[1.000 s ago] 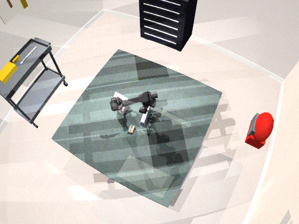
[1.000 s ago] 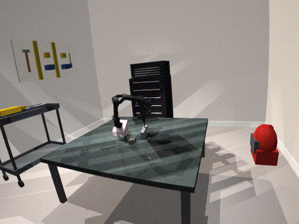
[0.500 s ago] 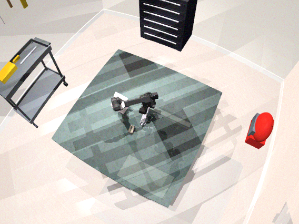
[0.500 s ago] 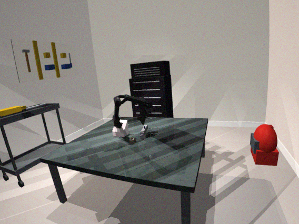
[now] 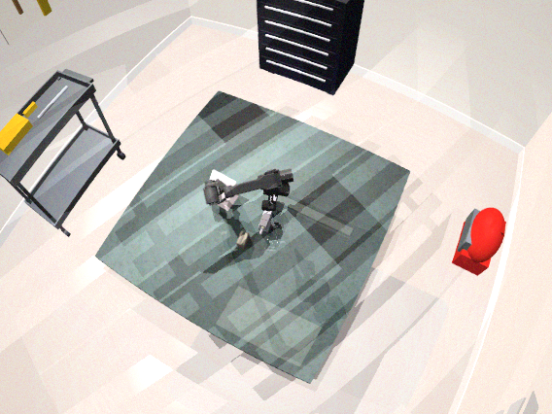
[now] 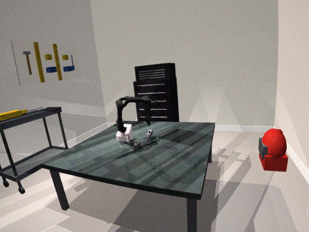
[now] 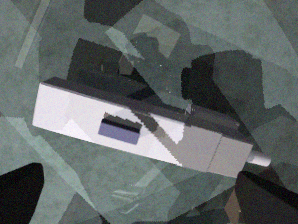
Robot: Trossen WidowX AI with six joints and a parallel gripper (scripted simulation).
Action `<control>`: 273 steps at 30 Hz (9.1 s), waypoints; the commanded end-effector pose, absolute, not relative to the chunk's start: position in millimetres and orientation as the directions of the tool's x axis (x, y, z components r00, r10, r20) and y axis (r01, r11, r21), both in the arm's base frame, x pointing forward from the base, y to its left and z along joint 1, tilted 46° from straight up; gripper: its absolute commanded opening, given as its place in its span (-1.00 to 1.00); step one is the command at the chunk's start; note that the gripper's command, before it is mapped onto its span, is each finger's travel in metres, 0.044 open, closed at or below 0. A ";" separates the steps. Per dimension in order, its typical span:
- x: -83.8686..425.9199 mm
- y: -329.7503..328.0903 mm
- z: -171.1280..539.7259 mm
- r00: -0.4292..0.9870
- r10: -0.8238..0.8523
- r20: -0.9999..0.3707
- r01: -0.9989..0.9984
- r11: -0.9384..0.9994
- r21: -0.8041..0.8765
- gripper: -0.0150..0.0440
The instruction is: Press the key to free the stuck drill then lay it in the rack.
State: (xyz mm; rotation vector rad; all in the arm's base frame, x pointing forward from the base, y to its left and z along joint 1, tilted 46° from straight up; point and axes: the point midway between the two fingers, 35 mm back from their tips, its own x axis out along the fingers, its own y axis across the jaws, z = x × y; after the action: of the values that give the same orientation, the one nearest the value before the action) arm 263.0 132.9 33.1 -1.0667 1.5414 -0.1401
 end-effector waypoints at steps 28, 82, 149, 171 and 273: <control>308.1 -27.5 65.0 0.110 -0.709 -0.697 -0.943 -0.296 0.153 1.00; 309.8 -51.6 23.2 0.109 -0.705 -0.700 -0.944 -0.294 0.149 0.29; 321.1 -78.7 45.2 0.110 -0.711 -0.695 -0.943 -0.296 0.153 1.00; 320.1 -75.2 38.3 0.110 -0.711 -0.695 -0.943 -0.296 0.153 1.00; 318.2 -73.7 34.7 0.110 -0.711 -0.695 -0.943 -0.296 0.153 1.00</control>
State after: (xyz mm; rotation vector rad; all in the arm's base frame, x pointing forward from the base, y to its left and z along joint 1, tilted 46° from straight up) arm 320.5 -74.1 36.9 -2.0721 1.6191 0.9784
